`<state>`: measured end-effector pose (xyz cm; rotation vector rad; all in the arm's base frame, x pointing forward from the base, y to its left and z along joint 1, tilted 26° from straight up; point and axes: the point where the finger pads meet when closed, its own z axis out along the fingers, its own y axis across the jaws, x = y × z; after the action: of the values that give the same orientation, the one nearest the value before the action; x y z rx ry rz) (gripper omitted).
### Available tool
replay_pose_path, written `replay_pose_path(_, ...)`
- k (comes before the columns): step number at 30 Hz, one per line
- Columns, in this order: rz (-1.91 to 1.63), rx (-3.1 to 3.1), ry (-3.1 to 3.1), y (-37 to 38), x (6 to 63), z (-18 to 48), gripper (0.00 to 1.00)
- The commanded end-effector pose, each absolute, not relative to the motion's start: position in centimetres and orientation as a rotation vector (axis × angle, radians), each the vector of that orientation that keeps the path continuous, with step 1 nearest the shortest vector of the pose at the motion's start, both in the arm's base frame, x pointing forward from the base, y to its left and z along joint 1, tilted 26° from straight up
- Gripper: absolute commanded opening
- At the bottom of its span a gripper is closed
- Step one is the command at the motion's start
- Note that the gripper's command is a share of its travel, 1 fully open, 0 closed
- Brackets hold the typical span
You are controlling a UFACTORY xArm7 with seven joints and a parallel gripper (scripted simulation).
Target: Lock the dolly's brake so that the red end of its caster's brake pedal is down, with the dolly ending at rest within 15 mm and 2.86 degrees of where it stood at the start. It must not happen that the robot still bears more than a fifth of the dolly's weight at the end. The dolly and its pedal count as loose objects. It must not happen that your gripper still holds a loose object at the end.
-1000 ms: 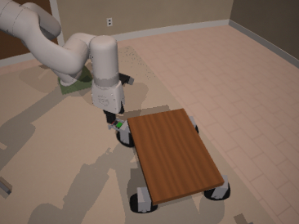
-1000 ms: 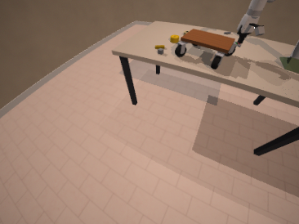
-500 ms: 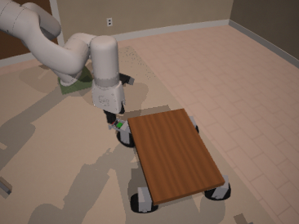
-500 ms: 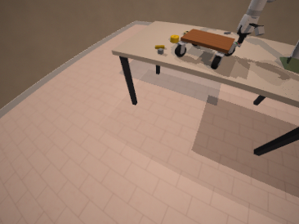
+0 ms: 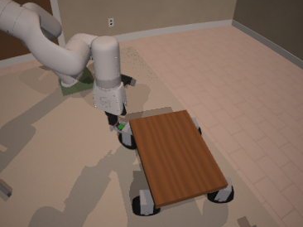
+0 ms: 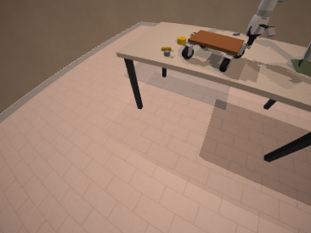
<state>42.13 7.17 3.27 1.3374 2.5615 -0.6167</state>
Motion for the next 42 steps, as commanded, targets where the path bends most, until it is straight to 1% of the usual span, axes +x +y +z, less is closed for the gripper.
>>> replay_pose_path(1, -0.612, 1.335, 2.561, 7.3, 42.2, 3.4, 0.0)
replay_pose_path(42, -0.612, 1.335, 2.561, 6.8, 42.2, 2.3, 0.0)
